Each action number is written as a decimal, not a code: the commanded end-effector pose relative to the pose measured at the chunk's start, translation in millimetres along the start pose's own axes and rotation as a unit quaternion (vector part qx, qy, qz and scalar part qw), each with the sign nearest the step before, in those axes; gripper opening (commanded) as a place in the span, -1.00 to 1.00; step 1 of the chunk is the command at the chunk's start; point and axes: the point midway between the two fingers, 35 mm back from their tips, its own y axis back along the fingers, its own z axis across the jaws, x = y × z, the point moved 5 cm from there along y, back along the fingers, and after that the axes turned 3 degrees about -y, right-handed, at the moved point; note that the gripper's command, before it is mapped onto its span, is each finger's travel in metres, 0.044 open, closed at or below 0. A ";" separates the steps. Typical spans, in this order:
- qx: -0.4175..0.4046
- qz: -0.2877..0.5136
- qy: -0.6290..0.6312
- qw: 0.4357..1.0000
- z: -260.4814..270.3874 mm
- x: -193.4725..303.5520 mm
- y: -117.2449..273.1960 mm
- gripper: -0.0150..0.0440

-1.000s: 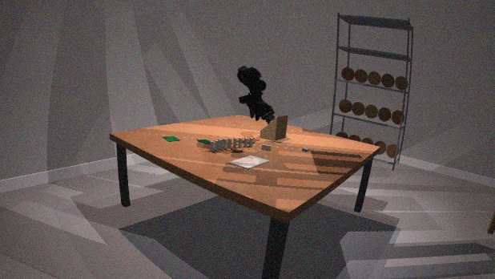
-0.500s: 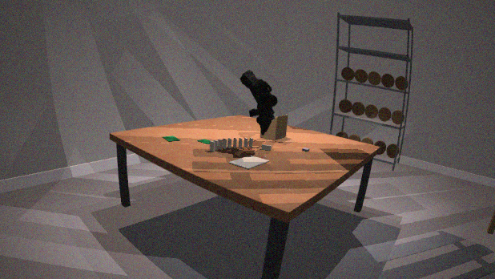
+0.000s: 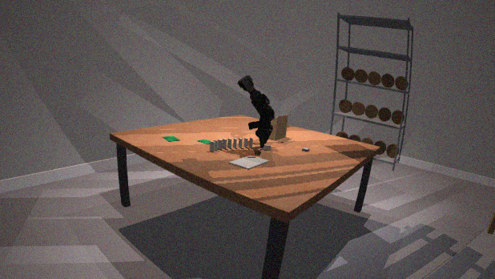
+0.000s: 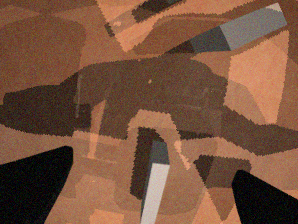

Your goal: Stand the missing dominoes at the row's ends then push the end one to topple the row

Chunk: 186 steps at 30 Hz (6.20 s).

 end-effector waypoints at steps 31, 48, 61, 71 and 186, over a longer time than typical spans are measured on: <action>0.001 -0.003 0.002 1.000 -1.0 -0.7 -14.9 -0.42; 0.000 0.000 0.003 1.000 10.2 11.0 119.3 -0.42; 0.000 0.001 -0.007 1.000 12.1 18.9 141.3 -0.42; -0.002 0.002 0.491 0.871 10.9 61.5 143.3 -0.42; -0.521 -0.089 0.749 0.399 3.0 122.3 39.9 -0.42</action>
